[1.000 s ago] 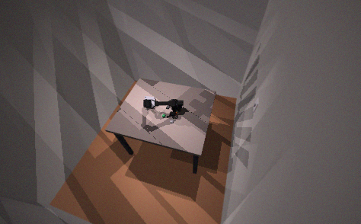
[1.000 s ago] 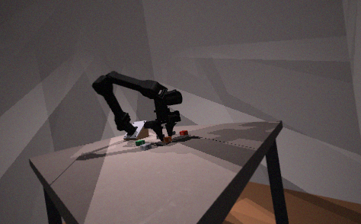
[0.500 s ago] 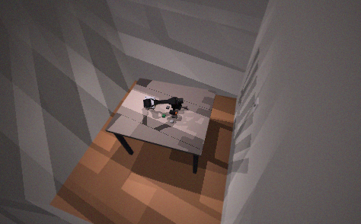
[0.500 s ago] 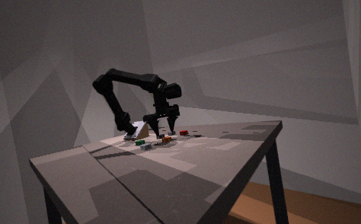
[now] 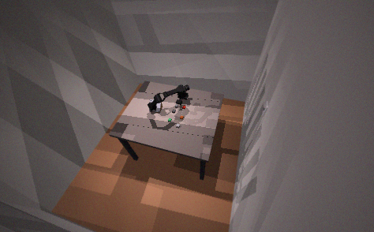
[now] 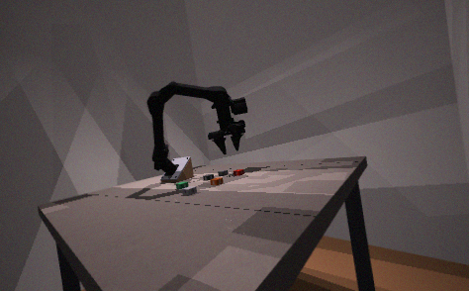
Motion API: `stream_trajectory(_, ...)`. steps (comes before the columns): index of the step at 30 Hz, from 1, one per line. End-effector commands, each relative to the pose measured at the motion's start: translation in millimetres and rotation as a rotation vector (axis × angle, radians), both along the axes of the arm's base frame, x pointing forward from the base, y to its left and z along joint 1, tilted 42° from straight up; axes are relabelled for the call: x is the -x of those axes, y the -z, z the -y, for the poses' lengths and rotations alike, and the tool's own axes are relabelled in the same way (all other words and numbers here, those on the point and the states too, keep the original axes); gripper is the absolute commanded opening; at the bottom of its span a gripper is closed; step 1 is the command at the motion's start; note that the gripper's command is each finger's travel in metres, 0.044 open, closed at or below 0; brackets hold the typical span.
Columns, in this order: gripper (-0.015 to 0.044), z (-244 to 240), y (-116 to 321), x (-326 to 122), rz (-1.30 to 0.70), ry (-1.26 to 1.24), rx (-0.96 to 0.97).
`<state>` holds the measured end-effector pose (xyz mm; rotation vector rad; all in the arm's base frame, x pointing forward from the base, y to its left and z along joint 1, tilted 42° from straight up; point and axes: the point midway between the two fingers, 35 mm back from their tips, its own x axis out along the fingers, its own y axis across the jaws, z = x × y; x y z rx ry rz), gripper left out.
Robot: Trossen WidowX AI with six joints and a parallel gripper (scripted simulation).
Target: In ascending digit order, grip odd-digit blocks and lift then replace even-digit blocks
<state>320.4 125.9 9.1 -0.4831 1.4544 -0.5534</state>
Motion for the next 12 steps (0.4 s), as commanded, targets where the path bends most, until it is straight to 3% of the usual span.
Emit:
stream_trajectory(1,0.04,-55,25,34,-0.004,0.009,0.016)
stream_trajectory(5,0.04,-88,43,65,0.002,0.019,0.048)
stream_trajectory(12,0.04,-89,44,66,0.003,0.019,0.049)
